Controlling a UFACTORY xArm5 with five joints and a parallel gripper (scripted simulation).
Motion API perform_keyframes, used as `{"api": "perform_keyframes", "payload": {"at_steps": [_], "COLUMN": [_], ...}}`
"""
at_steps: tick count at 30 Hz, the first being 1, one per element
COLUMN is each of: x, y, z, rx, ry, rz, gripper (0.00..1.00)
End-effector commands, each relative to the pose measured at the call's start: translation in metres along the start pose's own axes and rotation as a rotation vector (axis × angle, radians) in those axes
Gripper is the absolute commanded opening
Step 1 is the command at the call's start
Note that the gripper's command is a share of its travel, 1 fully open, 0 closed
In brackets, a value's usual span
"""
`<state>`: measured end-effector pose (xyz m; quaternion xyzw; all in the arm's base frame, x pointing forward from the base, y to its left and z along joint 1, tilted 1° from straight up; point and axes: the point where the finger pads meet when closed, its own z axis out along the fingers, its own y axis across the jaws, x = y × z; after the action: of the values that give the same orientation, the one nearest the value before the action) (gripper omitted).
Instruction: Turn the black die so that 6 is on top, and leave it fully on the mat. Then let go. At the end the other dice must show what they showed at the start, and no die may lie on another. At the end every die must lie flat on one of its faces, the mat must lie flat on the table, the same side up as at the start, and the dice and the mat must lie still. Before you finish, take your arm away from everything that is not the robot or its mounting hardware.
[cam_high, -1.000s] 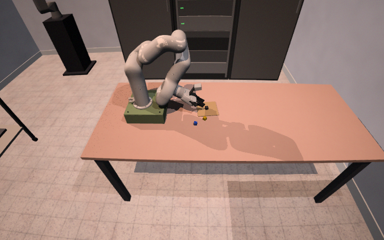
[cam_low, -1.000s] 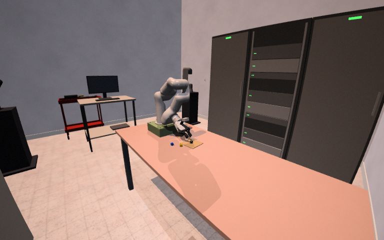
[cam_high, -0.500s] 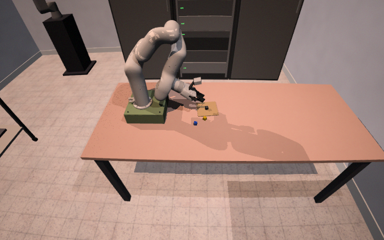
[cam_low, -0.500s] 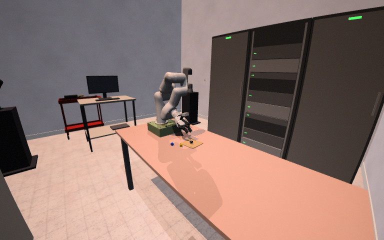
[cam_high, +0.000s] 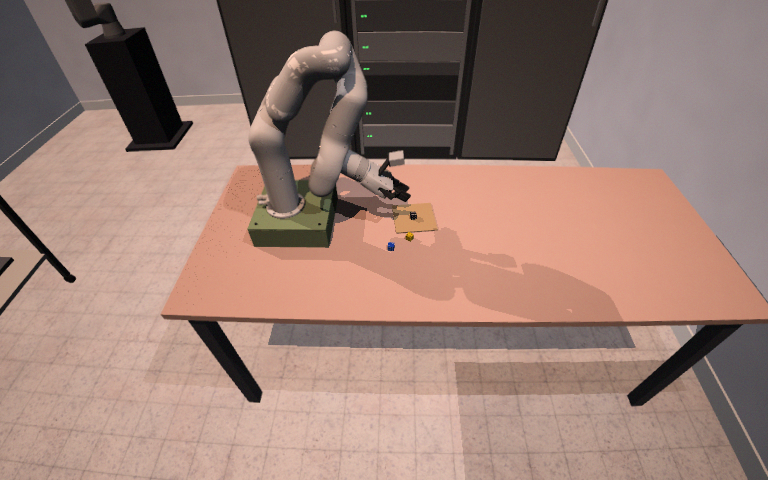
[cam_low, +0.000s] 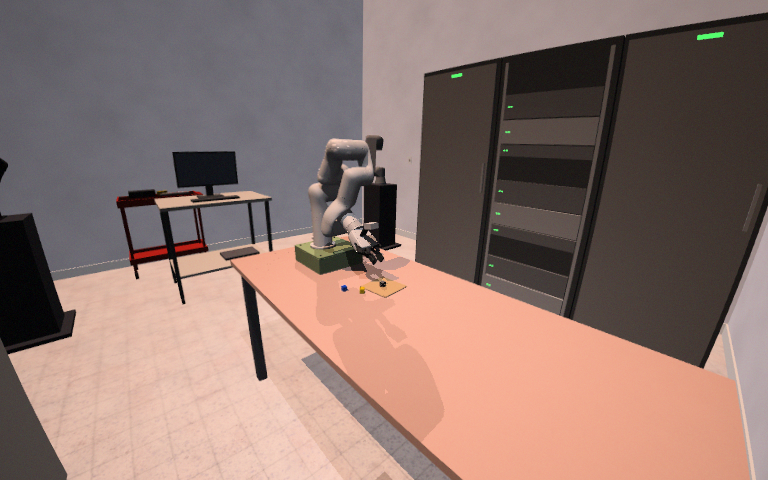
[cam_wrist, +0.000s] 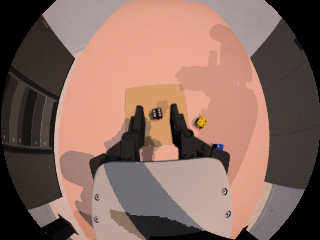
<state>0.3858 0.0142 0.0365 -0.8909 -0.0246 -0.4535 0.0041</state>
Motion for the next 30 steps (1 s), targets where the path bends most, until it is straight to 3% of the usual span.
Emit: {"api": "perform_keyframes", "payload": {"at_steps": [1,4,12,19,21,23,29,30], "x": [0.005,0.006,0.016,0.023,0.023,0.026,0.031,0.033], "y": [0.000,0.001,0.001,0.001,0.001,0.000,0.000,0.000], "z": [0.003,0.003,0.008,0.011,0.011,0.014,0.016,0.017], "rx": [0.000,0.000,0.001,0.003,0.003,0.004,0.006,0.006], "ry": [-0.057,-0.075,-0.277,-0.389,-0.389,-0.455,-0.544,-0.581], "rz": [0.000,0.000,0.020,0.019,0.019,0.018,0.017,0.017], "gripper": [0.36,0.36,0.36,0.36,0.36,0.36,0.36,0.36]}}
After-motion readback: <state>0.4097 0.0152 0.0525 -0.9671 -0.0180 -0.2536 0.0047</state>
